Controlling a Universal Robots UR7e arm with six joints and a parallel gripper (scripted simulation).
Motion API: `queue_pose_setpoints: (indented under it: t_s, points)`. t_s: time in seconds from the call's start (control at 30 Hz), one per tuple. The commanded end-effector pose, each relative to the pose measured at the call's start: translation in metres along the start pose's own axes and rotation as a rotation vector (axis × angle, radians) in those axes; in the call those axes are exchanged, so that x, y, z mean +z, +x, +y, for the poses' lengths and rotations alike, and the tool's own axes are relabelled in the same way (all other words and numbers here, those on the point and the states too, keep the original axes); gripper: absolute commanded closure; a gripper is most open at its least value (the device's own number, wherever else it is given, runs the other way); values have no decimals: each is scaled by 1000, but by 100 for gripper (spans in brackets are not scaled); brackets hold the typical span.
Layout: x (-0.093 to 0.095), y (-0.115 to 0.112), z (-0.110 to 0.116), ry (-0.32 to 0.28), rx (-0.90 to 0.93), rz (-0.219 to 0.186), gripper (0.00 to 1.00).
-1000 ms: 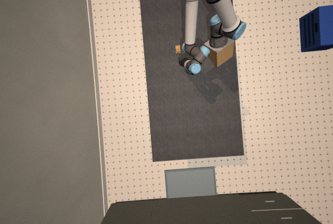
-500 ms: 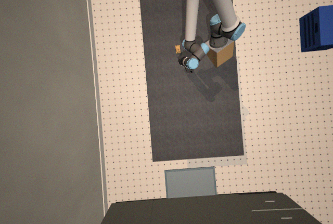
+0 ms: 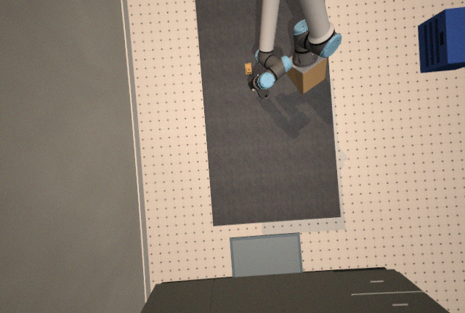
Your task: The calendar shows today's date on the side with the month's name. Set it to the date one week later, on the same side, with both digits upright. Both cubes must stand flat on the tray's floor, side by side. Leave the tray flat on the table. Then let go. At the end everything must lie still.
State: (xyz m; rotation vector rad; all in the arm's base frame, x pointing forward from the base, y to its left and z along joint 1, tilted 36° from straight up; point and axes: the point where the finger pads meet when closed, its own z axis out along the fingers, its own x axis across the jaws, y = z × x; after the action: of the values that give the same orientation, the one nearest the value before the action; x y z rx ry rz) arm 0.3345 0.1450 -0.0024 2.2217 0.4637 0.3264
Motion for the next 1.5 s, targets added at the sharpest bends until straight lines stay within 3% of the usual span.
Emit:
queue_pose_setpoints:
  t_s: [0.0,0.2,0.6,1.0,1.23,1.3,1.47]
  points:
    - [0,1,0,10,0,3,43]
    - [0,0,0,40,-1,-3,43]
    - [0,0,3,252,-1,-1,43]
    - [0,0,3,284,-2,1,43]
    - [2,-1,3,385,-5,-10,43]
    - [2,-1,3,385,-5,-10,43]
    - [2,-1,4,474,-4,-6,43]
